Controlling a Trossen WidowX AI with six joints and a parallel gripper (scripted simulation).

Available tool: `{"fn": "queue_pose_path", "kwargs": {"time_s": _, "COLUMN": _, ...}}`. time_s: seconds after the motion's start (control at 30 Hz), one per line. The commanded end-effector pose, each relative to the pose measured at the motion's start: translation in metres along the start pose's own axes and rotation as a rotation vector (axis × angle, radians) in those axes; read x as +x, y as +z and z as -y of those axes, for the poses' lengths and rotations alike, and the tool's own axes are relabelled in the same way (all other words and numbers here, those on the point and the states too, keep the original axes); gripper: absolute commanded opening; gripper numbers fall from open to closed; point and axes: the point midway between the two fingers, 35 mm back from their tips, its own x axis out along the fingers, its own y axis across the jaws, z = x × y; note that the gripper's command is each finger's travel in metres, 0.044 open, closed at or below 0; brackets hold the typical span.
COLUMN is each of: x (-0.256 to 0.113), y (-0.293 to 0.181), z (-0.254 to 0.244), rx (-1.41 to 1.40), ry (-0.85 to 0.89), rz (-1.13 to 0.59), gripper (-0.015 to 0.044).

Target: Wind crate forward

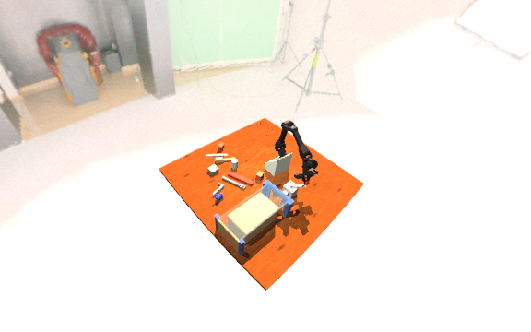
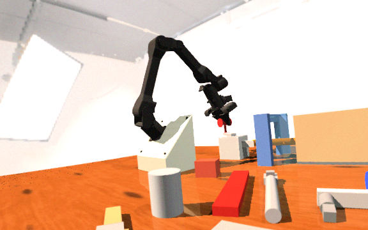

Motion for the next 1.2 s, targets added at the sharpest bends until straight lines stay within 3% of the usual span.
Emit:
{"fn": "queue_pose_path", "kwargs": {"time_s": 0.0, "x": -0.001, "y": -0.014, "z": -0.005, "rx": -0.007, "ry": 0.006, "rz": -0.029, "gripper": 0.0}}
{"fn": "queue_pose_path", "kwargs": {"time_s": 1.17, "x": -0.02, "y": -0.051, "z": -0.006, "rx": -0.007, "ry": 0.007, "rz": -0.032, "gripper": 0.0}}
